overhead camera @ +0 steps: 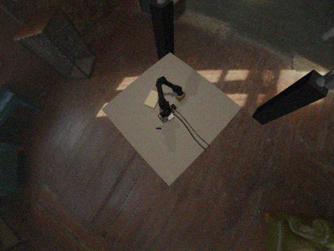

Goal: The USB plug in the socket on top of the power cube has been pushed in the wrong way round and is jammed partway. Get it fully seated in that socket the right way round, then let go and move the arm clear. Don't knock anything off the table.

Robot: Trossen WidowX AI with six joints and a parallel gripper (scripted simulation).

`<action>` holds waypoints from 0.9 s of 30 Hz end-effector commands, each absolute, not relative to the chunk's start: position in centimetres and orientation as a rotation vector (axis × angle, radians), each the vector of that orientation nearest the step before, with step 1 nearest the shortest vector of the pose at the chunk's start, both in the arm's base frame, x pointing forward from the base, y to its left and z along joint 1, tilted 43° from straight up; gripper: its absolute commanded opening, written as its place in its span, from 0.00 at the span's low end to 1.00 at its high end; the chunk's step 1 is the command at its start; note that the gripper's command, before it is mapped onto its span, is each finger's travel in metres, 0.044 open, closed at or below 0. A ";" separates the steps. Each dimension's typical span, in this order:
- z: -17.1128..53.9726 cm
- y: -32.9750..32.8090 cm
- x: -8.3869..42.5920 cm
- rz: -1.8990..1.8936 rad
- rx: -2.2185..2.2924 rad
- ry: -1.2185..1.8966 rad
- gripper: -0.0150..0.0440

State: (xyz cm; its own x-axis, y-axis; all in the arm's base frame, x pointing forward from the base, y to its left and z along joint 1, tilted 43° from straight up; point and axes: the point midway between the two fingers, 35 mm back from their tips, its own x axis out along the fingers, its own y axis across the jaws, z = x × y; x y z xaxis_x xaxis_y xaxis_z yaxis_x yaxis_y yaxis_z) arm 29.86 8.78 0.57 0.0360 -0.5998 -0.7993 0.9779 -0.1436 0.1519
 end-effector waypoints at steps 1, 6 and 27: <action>0.4 8.5 29.8 -1.504 0.887 0.561 0.25; 0.4 8.5 29.8 -1.504 0.887 0.561 0.25; 0.6 8.8 29.9 -1.502 0.894 0.565 0.42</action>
